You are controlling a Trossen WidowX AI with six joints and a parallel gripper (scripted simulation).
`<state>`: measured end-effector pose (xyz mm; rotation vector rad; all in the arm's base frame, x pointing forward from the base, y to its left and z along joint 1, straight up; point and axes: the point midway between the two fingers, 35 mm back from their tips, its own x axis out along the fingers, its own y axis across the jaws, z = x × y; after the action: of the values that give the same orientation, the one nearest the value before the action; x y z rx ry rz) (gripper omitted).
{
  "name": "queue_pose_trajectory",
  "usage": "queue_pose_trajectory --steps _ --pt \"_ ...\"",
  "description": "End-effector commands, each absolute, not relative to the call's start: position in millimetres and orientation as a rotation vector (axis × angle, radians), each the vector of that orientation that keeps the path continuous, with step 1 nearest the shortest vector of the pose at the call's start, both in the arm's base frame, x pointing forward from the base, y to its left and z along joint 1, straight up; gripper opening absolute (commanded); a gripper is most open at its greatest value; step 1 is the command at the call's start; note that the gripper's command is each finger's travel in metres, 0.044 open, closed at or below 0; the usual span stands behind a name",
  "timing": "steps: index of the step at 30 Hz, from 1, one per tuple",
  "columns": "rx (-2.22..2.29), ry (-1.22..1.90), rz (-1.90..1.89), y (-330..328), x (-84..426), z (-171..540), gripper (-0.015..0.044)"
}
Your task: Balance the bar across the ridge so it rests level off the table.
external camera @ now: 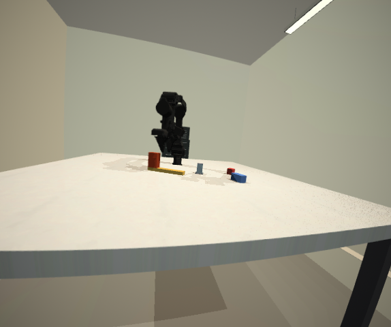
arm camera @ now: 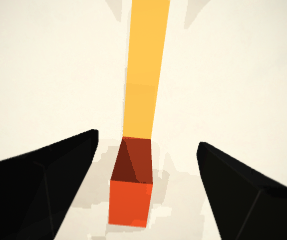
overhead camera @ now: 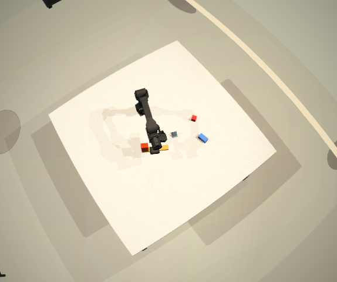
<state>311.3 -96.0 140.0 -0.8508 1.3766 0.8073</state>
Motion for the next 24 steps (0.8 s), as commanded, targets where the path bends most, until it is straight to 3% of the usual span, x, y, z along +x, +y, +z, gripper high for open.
queue_pose_trajectory --steps 1,7,24 --pt "-0.852 1.385 0.818 -96.2 309.8 110.3 0.0315" --pt "-0.851 1.385 0.819 -94.9 305.3 74.9 0.0315" --pt "-0.851 1.385 0.819 -95.0 305.7 58.6 0.0315"
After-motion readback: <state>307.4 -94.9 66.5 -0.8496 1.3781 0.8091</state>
